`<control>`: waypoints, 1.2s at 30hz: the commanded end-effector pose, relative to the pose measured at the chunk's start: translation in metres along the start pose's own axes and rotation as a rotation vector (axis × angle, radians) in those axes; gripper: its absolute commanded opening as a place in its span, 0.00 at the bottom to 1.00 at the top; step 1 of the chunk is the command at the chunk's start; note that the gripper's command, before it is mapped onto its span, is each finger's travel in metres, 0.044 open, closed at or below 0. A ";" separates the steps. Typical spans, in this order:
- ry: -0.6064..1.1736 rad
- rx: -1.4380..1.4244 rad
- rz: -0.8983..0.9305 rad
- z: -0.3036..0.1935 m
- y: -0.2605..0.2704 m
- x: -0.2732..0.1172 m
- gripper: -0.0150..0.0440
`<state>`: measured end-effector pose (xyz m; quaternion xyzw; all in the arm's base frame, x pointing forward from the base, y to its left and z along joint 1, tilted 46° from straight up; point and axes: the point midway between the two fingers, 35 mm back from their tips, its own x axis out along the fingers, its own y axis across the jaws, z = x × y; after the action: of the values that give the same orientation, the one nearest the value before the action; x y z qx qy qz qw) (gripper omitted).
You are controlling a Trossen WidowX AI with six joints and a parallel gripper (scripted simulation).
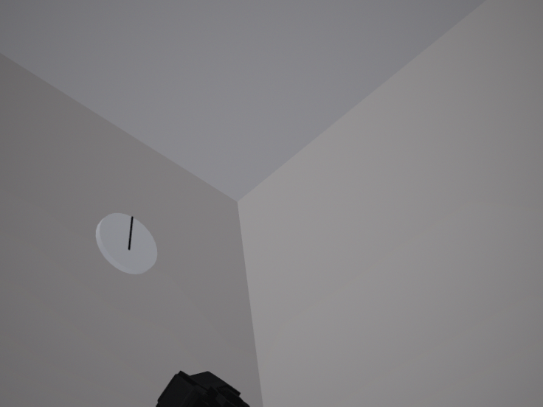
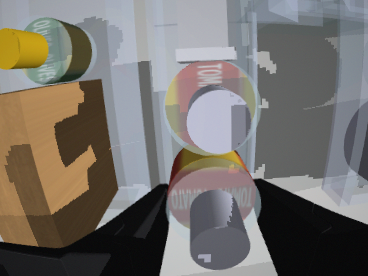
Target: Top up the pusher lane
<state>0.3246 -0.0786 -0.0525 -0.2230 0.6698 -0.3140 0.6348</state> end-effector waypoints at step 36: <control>-0.007 0.008 -0.009 -0.001 -0.002 0.011 0.25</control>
<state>0.3215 -0.0865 -0.0596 -0.2232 0.6687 -0.3165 0.6347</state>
